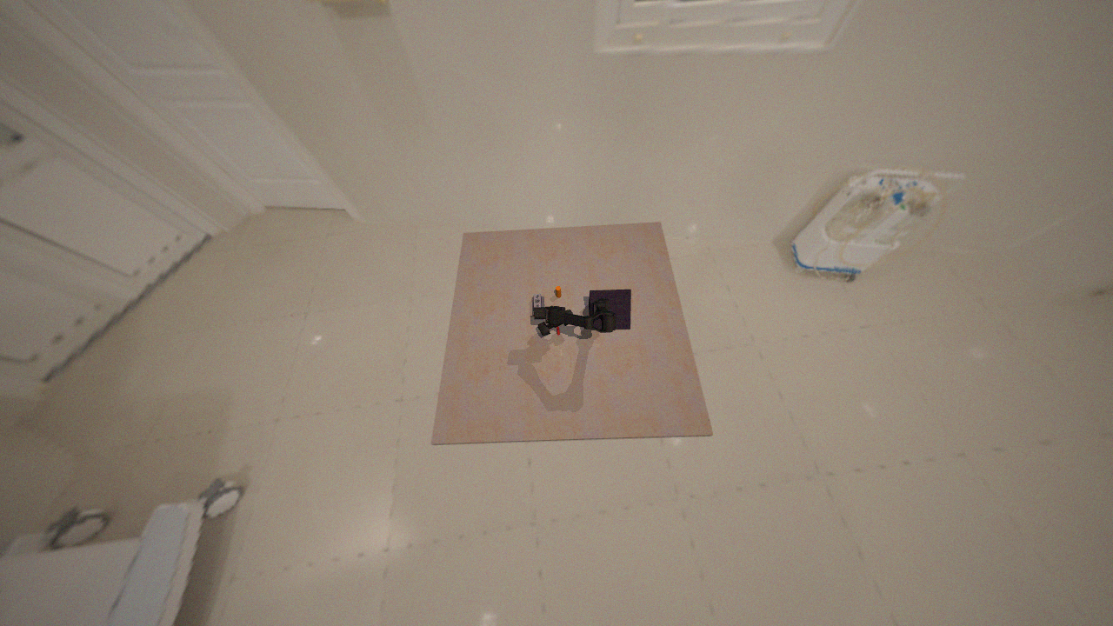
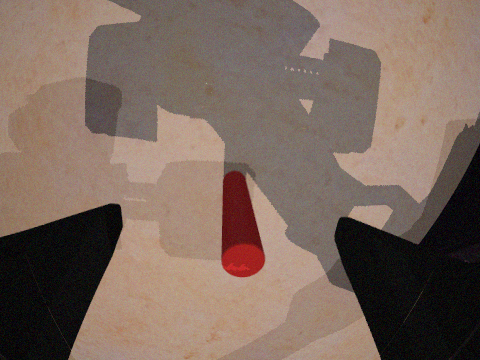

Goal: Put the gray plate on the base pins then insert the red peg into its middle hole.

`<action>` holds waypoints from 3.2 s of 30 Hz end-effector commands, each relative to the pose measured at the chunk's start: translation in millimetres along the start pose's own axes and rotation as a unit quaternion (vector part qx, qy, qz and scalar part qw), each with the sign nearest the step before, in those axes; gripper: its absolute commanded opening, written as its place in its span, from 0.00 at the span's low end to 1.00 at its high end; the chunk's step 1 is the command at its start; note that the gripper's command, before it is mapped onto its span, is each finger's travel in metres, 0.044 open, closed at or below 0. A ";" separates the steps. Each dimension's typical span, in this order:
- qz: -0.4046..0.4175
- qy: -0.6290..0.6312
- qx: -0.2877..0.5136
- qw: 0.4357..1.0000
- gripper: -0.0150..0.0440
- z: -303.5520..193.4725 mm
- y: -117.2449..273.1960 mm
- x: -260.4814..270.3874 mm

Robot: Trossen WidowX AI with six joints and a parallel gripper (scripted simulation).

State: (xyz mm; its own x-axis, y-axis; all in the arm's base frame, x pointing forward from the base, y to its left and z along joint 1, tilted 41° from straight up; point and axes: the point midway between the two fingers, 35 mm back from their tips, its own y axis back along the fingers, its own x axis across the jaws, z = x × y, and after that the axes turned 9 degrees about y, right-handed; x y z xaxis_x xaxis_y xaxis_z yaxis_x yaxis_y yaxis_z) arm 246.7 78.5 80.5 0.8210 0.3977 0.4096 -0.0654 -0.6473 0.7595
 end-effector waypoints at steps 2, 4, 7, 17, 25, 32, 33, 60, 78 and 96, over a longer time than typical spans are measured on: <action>-0.002 -0.003 0.004 1.000 1.00 -1.9 -10.0 -2.3; -0.002 -0.003 0.005 1.000 1.00 -2.2 -13.2 -2.4; -0.001 -0.003 0.005 1.000 1.00 -2.7 -17.6 -2.5; -0.001 -0.003 0.005 1.000 0.64 -2.8 -18.6 -2.5; -0.001 -0.003 0.005 1.000 0.29 -2.8 -18.6 -2.5; -0.001 -0.003 0.005 1.000 0.25 -2.8 -18.6 -2.5; -0.001 -0.003 0.005 1.000 0.25 -2.8 -18.6 -2.5; -0.005 -0.004 0.000 1.000 0.25 5.0 37.1 0.9; -0.005 -0.007 -0.001 1.000 0.25 25.3 54.1 4.5; -0.006 -0.005 -0.004 1.000 0.25 77.2 59.3 11.0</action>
State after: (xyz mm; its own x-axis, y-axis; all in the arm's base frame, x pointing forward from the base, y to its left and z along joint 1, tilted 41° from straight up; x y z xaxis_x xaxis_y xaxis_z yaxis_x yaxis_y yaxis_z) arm 288.9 1.5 94.3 0.8315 0.3939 0.3918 -0.0561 -0.6420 0.7646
